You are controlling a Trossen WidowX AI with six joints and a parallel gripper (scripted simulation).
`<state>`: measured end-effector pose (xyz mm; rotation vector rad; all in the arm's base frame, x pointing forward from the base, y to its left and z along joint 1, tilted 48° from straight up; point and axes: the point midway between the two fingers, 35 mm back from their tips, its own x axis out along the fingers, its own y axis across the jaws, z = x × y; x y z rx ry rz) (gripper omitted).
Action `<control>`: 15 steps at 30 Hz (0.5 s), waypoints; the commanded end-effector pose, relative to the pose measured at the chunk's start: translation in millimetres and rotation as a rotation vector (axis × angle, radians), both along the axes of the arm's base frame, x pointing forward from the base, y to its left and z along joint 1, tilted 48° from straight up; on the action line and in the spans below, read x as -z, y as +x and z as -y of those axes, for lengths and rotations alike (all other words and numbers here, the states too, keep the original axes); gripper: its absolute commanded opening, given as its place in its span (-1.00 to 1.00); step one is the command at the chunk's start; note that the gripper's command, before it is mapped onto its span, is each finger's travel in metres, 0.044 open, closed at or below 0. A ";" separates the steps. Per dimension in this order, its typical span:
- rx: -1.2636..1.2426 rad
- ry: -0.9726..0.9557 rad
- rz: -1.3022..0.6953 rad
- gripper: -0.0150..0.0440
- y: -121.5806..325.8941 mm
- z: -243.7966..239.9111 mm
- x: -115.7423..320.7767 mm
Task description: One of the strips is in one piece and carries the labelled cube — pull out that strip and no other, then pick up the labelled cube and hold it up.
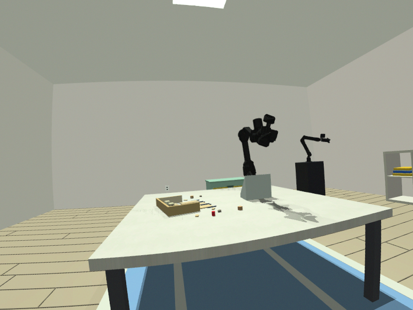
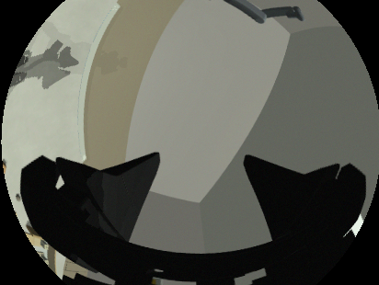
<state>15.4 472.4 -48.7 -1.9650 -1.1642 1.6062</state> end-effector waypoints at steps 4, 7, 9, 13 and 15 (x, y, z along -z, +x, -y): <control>0.208 0.004 -0.052 0.86 43.5 12.3 -6.4; 0.458 0.026 -0.112 0.86 93.3 33.1 -14.2; 0.624 0.051 -0.151 0.86 124.5 50.4 -19.6; 0.951 0.127 -0.222 0.86 180.9 92.6 -30.5; 1.111 0.178 -0.253 0.86 205.8 117.0 -36.0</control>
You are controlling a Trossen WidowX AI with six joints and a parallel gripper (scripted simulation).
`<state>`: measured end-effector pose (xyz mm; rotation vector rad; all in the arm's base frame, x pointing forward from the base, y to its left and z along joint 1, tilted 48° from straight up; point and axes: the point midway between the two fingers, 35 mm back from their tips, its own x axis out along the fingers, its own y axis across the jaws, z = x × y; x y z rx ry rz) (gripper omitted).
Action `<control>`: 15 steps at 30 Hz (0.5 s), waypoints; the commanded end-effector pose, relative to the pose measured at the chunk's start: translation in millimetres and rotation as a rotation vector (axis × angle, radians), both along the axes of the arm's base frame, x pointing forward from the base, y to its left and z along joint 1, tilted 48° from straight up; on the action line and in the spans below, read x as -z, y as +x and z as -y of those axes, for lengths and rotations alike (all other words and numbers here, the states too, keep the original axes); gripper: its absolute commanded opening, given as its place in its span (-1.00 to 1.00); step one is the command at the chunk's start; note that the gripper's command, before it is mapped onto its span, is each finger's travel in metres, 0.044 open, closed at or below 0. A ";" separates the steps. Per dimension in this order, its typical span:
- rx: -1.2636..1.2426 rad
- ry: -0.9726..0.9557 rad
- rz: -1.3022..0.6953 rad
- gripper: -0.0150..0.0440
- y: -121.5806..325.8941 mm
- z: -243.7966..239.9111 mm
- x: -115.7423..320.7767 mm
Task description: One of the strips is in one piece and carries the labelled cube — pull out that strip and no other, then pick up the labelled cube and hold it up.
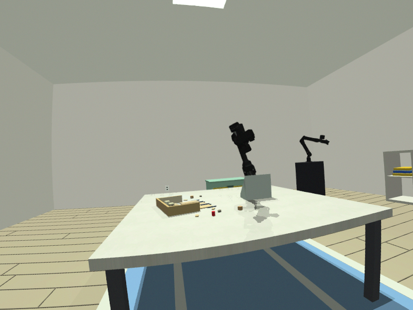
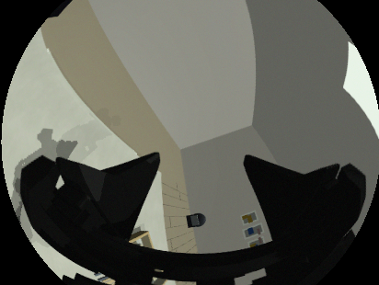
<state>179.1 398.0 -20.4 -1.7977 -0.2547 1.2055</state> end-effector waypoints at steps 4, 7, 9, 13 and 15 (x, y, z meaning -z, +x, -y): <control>0.598 0.168 -0.063 0.86 83.5 96.3 -19.0; 0.830 0.261 -0.064 0.86 107.3 140.0 -27.4; 0.982 0.331 -0.056 0.86 119.6 170.5 -33.2; 1.272 0.486 -0.016 0.86 135.2 232.8 -44.6; 1.410 0.572 0.017 0.86 138.5 264.4 -50.4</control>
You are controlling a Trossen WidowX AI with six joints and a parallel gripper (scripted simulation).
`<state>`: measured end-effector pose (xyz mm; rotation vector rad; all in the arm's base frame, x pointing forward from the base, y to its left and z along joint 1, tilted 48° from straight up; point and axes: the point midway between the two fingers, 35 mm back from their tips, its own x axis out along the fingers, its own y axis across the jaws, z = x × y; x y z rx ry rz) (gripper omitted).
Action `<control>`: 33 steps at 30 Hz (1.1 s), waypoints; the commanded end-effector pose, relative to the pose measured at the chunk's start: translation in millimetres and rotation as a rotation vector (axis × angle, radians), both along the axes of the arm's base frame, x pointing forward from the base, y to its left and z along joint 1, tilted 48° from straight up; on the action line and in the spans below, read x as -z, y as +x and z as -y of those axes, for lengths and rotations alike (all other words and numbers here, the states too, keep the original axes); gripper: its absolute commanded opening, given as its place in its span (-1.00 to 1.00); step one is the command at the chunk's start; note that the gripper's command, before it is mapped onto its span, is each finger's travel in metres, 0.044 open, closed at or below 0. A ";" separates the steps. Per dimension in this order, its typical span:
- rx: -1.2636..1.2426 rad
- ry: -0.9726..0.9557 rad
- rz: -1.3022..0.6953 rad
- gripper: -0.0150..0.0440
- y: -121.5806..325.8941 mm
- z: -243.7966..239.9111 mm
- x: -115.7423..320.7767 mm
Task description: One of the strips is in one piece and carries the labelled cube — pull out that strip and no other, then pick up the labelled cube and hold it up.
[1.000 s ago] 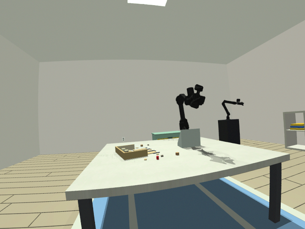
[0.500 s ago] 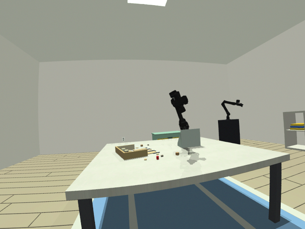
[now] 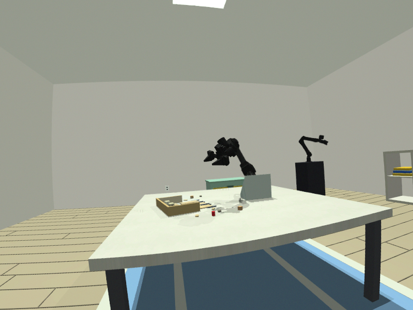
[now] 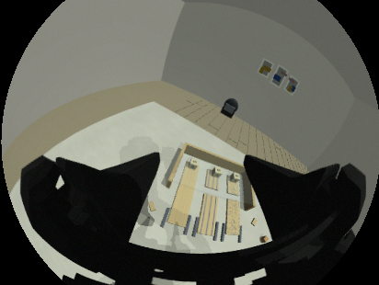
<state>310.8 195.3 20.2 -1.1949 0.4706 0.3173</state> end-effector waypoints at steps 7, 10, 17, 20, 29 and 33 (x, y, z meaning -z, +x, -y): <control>0.543 0.211 0.158 0.86 5.2 117.0 -20.0; 0.543 0.211 0.158 0.86 5.2 117.0 -20.0; 0.543 0.211 0.158 0.86 5.2 117.0 -20.0; 0.567 0.176 0.100 0.60 12.8 116.2 -8.6; 0.758 -0.010 -0.225 -0.20 42.7 124.0 53.5; 0.861 -0.079 -0.334 -0.49 49.9 129.1 74.5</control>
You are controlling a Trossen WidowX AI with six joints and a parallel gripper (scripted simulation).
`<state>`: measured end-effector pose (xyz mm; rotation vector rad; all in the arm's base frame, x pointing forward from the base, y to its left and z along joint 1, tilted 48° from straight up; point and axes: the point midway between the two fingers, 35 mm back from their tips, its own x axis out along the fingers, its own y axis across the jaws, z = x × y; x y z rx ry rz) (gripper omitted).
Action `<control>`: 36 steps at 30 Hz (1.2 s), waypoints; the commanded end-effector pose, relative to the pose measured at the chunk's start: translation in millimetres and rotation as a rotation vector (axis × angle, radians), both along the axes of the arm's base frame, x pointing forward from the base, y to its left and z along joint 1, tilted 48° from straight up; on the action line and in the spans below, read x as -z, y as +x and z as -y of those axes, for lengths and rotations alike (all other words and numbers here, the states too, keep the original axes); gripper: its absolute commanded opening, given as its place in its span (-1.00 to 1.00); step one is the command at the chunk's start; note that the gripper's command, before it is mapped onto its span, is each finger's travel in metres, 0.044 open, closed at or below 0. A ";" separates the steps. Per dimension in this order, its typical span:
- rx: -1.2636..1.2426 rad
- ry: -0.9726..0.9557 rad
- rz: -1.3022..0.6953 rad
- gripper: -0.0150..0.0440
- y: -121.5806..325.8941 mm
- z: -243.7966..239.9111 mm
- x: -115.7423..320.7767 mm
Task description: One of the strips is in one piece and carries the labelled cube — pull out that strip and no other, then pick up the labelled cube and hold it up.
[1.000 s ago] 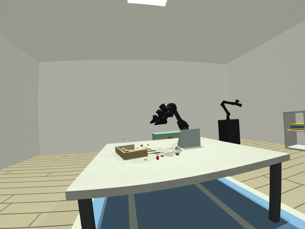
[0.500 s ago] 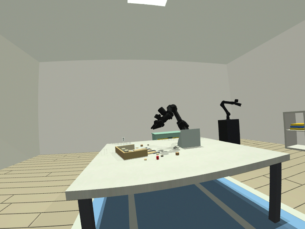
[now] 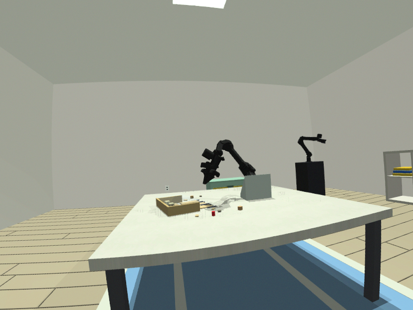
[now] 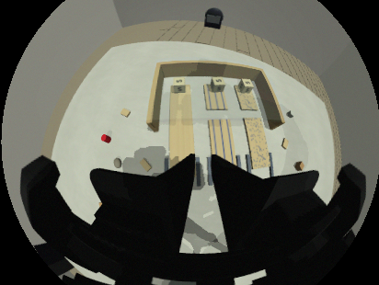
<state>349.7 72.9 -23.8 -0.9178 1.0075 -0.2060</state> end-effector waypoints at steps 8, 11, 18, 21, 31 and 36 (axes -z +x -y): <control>0.345 -0.130 -0.413 -0.49 12.5 23.1 62.4; 0.364 -0.140 -0.431 -0.49 12.0 24.8 64.4; 0.364 -0.140 -0.431 -0.49 12.0 24.8 64.4; 0.364 -0.140 -0.431 -0.49 12.0 24.8 64.4; 0.363 -0.139 -0.431 -0.49 13.4 34.7 73.9; 0.363 -0.139 -0.431 -0.49 13.9 40.9 79.6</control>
